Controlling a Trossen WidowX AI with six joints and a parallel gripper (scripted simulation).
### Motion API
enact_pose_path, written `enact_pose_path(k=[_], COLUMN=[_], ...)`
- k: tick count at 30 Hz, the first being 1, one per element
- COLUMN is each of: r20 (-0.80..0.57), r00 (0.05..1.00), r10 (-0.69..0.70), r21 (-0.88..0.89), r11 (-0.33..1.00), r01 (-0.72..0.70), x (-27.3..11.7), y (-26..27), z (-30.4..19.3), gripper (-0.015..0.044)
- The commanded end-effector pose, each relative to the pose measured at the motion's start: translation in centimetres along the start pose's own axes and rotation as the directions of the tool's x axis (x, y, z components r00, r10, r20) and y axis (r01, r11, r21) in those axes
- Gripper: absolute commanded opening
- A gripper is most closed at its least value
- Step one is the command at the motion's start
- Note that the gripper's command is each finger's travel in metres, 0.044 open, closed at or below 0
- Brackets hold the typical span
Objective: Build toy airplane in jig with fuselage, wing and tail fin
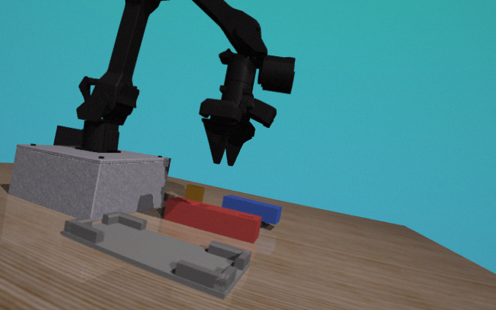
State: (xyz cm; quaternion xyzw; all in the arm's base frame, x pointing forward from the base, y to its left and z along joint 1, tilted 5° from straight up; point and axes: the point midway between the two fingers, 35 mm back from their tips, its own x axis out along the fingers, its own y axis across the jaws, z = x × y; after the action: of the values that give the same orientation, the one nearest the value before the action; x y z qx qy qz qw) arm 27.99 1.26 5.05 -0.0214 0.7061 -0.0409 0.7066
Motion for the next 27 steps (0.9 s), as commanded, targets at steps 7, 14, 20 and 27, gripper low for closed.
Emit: enact_pose_path(k=[7,14,20,27], r20=[-0.011,-0.011,-0.011,-0.011], r00=[1.0,1.0,1.0,1.0], r10=[0.016,0.016,0.016,0.016], r21=[0.05,0.05,0.05,0.05], r11=[0.999,0.999,0.999,0.999], r01=[-0.016,-0.016,-0.015,-0.015], x=[2.7,5.5,6.9,7.8], y=[0.0,0.0,0.0,0.1], z=[-0.3,-0.5,-0.5,-0.5], gripper=[0.044,0.044,0.044,0.044])
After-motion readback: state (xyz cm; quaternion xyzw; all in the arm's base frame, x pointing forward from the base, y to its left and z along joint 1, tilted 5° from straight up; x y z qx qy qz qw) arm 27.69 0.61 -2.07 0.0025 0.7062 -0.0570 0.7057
